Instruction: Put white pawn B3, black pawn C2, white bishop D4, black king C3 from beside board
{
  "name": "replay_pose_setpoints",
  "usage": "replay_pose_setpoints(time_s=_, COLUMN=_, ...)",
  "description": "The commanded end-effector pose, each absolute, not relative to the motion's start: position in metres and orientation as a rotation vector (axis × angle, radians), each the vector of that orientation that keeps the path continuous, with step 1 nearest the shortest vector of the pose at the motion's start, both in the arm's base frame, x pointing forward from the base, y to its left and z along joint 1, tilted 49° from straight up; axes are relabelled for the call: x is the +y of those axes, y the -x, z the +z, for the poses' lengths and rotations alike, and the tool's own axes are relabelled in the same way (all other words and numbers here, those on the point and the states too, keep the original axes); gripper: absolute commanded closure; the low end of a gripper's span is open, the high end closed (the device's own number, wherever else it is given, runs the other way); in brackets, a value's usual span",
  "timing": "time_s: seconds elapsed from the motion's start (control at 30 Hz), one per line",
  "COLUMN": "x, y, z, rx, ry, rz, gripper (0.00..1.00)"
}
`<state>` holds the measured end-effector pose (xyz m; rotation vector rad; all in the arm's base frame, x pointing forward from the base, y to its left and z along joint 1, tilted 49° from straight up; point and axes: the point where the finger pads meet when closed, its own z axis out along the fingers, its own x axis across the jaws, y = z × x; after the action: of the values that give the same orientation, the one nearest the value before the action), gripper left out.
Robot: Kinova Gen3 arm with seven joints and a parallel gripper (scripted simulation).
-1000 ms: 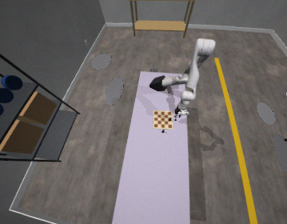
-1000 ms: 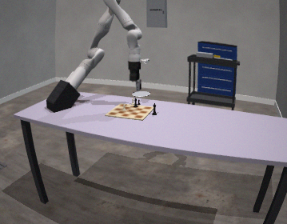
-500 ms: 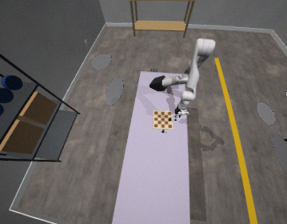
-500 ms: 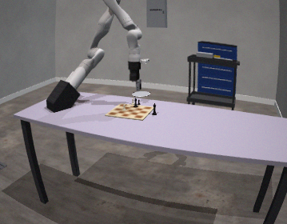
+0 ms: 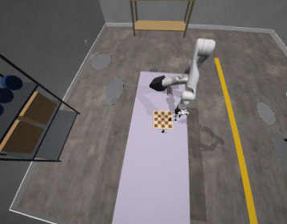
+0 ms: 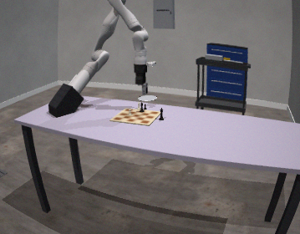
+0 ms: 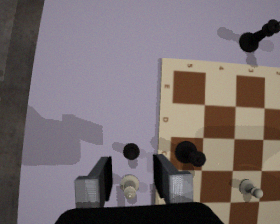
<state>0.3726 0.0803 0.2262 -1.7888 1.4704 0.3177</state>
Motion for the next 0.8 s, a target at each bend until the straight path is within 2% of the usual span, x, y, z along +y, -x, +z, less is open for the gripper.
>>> replay_pose_setpoints(time_s=0.0, x=0.08, y=-0.373, z=0.226, rx=1.471, ry=1.788, rz=0.317, gripper=0.32)
replay_pose_setpoints(time_s=0.77, x=0.091, y=-0.377, z=0.216, rx=1.471, ry=1.788, rz=0.317, gripper=0.32)
